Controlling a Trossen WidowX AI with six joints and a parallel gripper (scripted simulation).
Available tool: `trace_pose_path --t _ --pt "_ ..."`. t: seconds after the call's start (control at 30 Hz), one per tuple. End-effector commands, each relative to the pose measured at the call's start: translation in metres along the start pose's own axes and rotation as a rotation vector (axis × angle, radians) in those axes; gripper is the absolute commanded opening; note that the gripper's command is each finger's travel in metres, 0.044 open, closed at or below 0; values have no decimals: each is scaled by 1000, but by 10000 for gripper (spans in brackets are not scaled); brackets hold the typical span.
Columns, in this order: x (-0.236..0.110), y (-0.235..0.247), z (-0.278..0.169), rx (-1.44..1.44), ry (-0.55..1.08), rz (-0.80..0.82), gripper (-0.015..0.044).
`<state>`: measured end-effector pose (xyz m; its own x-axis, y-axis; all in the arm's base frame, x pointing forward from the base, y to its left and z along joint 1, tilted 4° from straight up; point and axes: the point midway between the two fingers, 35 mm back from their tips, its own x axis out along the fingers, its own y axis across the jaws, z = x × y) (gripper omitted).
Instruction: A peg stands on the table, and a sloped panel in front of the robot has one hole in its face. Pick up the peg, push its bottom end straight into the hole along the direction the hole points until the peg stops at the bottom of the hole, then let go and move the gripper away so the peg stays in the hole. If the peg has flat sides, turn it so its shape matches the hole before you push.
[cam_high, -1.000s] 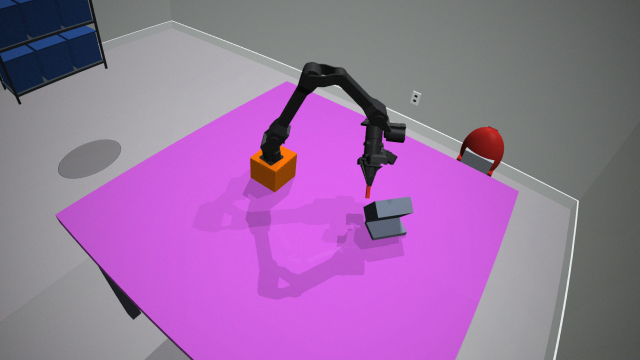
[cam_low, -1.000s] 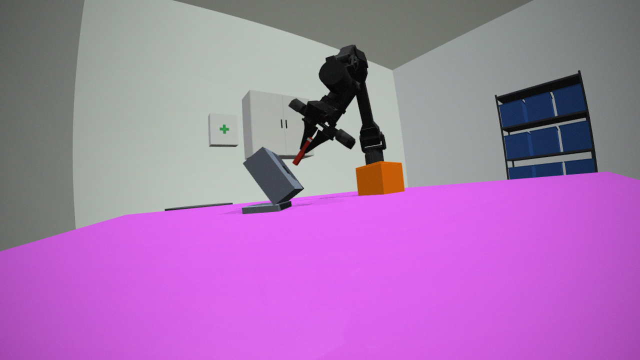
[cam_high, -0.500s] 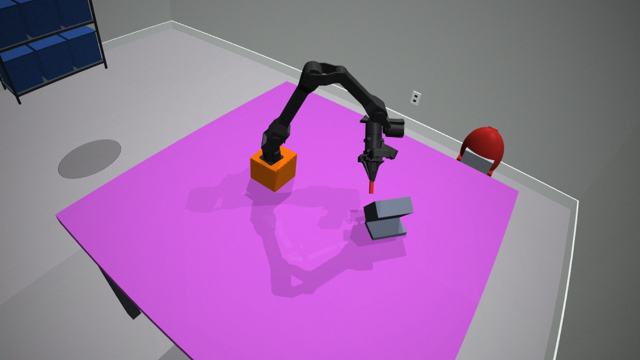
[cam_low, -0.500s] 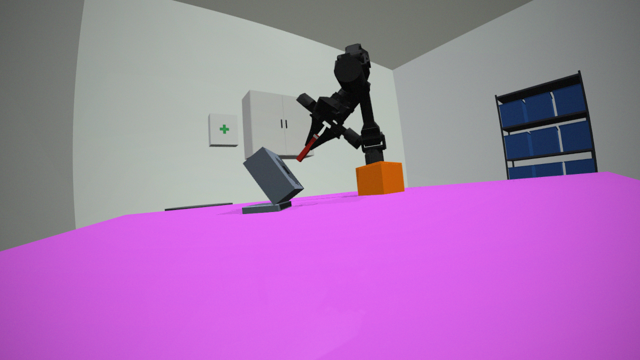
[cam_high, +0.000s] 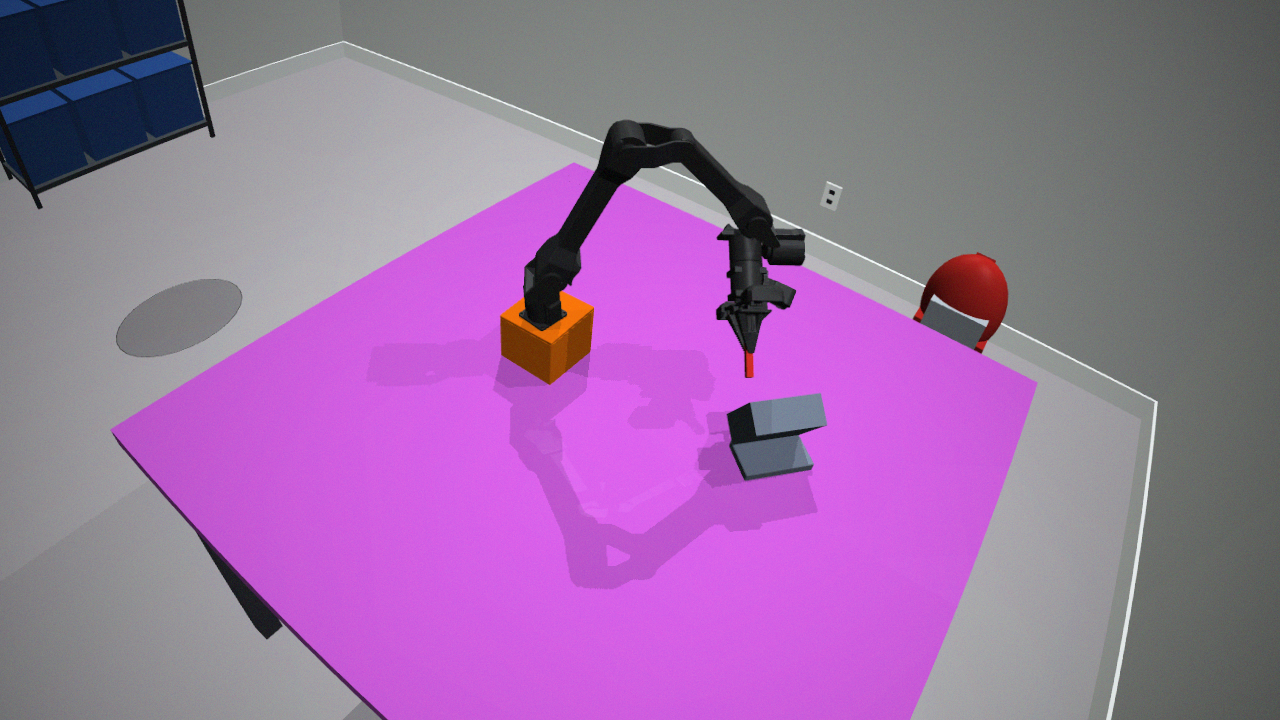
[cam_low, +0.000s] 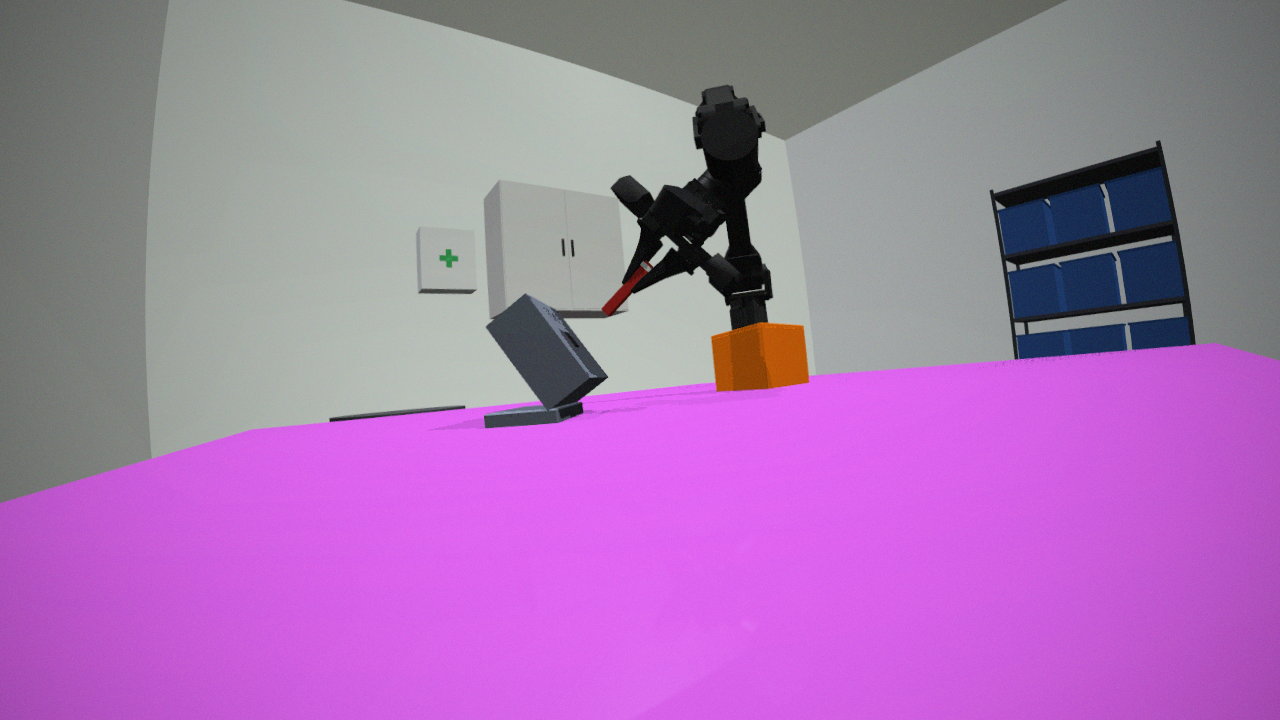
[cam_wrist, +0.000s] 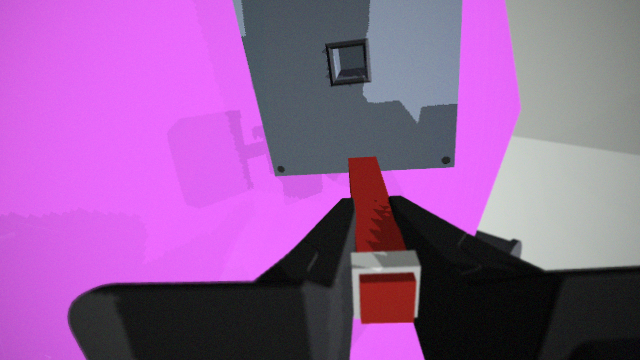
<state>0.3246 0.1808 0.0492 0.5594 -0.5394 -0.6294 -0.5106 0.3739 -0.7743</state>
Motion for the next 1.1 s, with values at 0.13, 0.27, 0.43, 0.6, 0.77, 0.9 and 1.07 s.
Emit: trace_pose_path --t 0.13,0.27,0.43,0.6,0.77,0.9,1.07 --pt "-11 6 7 -13 -34 -39 0" --pt "-16 9 10 -22 -49 -55 0" --pt "-22 13 13 -33 -68 -74 0" --pt "-29 17 16 -44 -87 -94 0" --pt "-28 18 17 -47 -93 -98 0" --pt "-23 18 19 -49 -97 -101 0" --pt "-16 18 21 -51 -102 -104 0"
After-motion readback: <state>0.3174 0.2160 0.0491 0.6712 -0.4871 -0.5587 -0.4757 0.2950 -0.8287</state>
